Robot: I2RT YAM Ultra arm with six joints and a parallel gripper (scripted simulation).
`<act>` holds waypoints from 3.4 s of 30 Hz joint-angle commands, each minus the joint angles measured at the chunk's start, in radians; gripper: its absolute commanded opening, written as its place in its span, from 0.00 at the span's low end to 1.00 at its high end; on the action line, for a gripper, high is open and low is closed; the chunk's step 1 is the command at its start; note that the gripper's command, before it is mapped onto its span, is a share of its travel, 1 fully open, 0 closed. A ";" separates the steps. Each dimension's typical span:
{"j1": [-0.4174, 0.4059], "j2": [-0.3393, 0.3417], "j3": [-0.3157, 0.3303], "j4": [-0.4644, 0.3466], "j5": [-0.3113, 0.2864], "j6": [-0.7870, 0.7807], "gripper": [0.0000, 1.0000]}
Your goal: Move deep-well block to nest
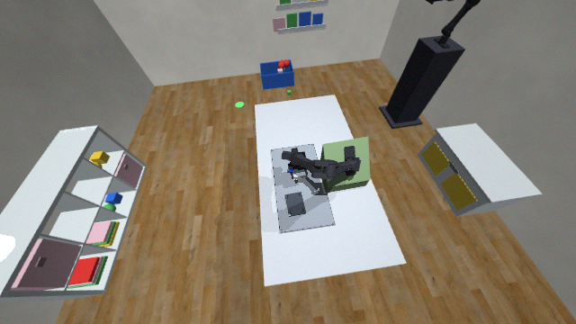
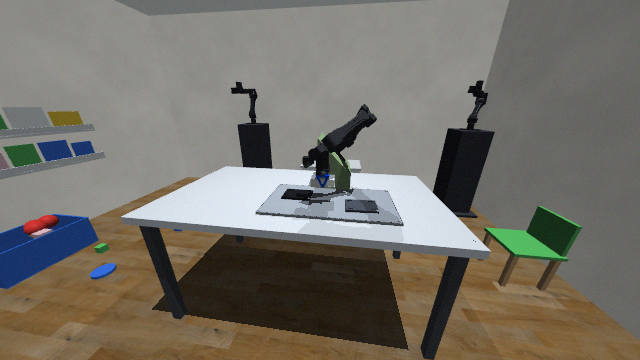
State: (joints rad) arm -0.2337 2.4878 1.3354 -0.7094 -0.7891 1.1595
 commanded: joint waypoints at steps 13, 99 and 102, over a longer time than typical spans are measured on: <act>0.060 -0.107 -0.007 0.001 -0.018 0.131 0.00; 0.350 -0.300 0.232 -0.120 -0.031 0.554 0.00; 0.349 -0.298 0.233 -0.120 -0.031 0.554 0.00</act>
State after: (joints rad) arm 0.1360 2.1952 1.5589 -0.8265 -0.8257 1.7138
